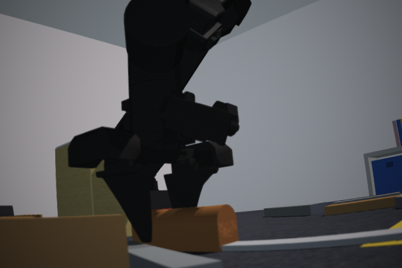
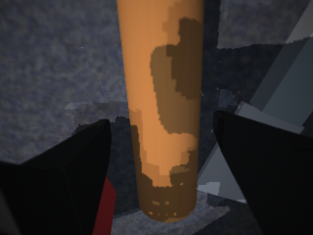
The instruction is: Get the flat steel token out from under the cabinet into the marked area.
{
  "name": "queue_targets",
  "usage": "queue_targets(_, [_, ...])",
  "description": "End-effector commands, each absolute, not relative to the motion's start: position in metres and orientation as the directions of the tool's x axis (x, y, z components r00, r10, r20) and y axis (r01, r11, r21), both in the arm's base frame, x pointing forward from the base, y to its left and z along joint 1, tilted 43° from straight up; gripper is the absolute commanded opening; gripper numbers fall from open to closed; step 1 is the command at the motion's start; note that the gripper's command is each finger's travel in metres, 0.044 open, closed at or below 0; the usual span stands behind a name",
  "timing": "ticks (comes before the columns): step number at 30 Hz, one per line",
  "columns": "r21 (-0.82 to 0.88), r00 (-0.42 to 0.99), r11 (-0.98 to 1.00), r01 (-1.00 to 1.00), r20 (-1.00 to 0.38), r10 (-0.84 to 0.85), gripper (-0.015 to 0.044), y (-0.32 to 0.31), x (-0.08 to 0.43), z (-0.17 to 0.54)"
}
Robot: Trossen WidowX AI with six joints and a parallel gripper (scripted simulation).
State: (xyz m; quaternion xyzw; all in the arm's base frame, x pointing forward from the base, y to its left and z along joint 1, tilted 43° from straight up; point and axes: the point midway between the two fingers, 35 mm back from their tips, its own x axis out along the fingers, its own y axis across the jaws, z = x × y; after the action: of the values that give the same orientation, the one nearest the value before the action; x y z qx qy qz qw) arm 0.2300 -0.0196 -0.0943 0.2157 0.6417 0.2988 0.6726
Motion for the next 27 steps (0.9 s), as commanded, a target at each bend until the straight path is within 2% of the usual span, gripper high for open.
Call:
queue_targets(1, [0.672, -0.002, 0.73, -0.125, -0.736, 0.677, 0.027, -0.0195, 0.23, -0.0945])
queue_targets(11, [0.672, -0.003, 0.731, -0.122, -0.736, 0.677, 0.027, -0.0171, 0.226, -0.0976])
queue_targets(16, [0.669, 0.003, 0.731, -0.13, -0.737, 0.675, 0.0139, -0.0193, 0.23, -0.0957])
queue_targets(24, [0.669, 0.003, 0.731, -0.13, -0.737, 0.675, 0.0085, -0.0193, 0.23, -0.0957])
queue_targets(27, [0.669, 0.003, 0.731, -0.13, -0.737, 0.675, 0.0006, -0.0193, 0.23, -0.0957])
